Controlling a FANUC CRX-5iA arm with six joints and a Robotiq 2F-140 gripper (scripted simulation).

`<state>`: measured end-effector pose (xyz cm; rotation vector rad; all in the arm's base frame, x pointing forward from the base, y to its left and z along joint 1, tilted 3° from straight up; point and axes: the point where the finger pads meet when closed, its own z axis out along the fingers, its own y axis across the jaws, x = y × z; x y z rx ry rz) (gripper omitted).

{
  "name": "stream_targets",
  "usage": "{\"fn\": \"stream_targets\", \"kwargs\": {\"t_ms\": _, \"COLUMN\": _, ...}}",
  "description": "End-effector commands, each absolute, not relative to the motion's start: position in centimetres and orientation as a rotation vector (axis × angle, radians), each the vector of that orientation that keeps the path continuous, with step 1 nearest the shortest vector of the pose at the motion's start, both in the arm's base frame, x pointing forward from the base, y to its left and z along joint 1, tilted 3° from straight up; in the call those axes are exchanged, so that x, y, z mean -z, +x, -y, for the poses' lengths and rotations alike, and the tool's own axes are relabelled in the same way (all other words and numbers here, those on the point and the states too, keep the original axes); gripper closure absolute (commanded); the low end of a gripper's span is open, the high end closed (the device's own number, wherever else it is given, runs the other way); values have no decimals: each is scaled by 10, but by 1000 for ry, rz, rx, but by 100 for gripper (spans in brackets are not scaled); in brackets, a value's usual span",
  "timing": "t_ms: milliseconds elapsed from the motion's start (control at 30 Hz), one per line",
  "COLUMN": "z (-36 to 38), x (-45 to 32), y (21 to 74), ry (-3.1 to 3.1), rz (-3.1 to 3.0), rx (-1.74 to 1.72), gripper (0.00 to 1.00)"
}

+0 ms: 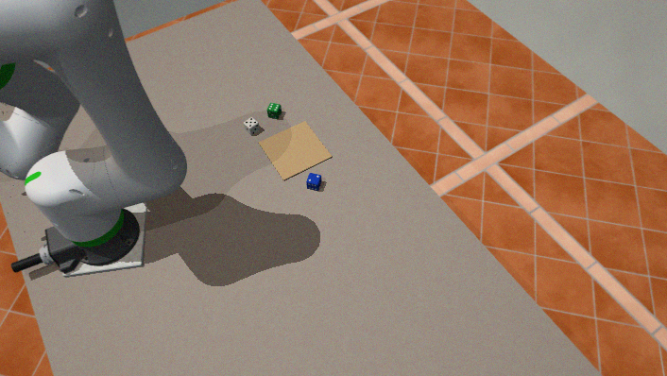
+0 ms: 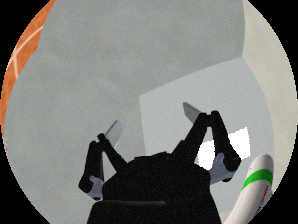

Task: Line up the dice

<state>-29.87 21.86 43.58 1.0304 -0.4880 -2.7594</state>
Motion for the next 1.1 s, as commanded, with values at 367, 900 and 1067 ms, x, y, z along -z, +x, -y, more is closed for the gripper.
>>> {"fn": "stream_targets", "kwargs": {"t_ms": 367, "z": -255, "x": -376, "y": -280, "ry": 1585, "rz": 304, "rx": 2724, "gripper": 0}}
{"fn": "stream_targets", "kwargs": {"t_ms": 900, "z": -297, "x": -290, "y": -194, "ry": 2247, "rz": 124, "rx": 2488, "gripper": 0}}
{"fn": "stream_targets", "kwargs": {"t_ms": 1067, "z": -306, "x": -264, "y": -153, "ry": 2448, "rz": 76, "rx": 2362, "gripper": 0}}
